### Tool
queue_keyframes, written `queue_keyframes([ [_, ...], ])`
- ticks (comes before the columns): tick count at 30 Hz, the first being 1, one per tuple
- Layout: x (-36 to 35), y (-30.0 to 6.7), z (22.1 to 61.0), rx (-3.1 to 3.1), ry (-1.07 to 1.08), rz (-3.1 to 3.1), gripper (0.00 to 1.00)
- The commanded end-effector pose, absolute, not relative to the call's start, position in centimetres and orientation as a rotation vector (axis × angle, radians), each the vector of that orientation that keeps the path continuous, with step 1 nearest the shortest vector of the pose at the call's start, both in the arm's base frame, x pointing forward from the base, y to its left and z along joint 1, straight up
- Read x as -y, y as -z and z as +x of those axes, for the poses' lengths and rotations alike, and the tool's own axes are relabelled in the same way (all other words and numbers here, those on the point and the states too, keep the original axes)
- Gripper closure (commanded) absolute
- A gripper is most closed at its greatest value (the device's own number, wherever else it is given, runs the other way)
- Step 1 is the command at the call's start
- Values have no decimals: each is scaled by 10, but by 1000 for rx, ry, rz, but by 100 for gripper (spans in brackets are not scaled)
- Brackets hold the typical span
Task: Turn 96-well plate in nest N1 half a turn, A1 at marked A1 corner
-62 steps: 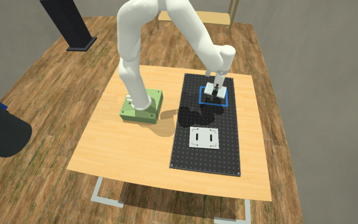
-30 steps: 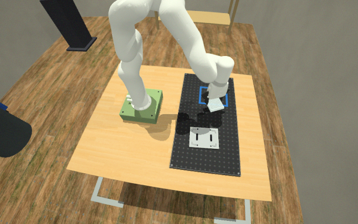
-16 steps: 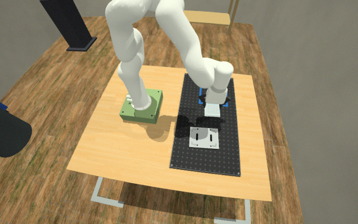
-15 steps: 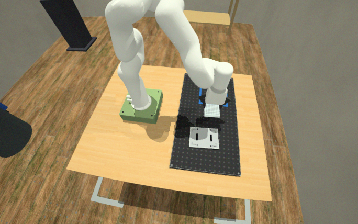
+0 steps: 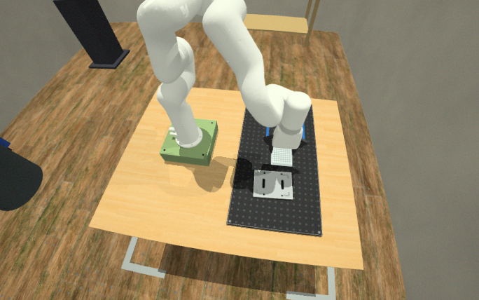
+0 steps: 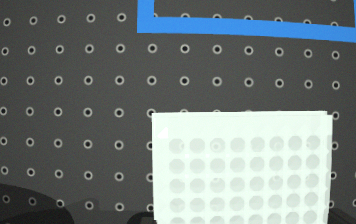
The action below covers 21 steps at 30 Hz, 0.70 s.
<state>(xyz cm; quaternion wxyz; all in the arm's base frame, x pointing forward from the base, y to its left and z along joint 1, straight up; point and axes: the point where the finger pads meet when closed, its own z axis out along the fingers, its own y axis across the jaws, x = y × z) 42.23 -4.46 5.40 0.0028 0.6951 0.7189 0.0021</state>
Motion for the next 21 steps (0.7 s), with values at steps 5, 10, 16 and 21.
queue_keyframes([
  [5, 72, -56, 419, -2253, -11, 2178, 100],
  [10, 82, -57, 418, -2253, -11, 2178, 100],
  [16, 102, -57, 415, -2253, -10, 2178, 100],
  [21, 119, -58, 412, -2252, -10, 2178, 100],
])
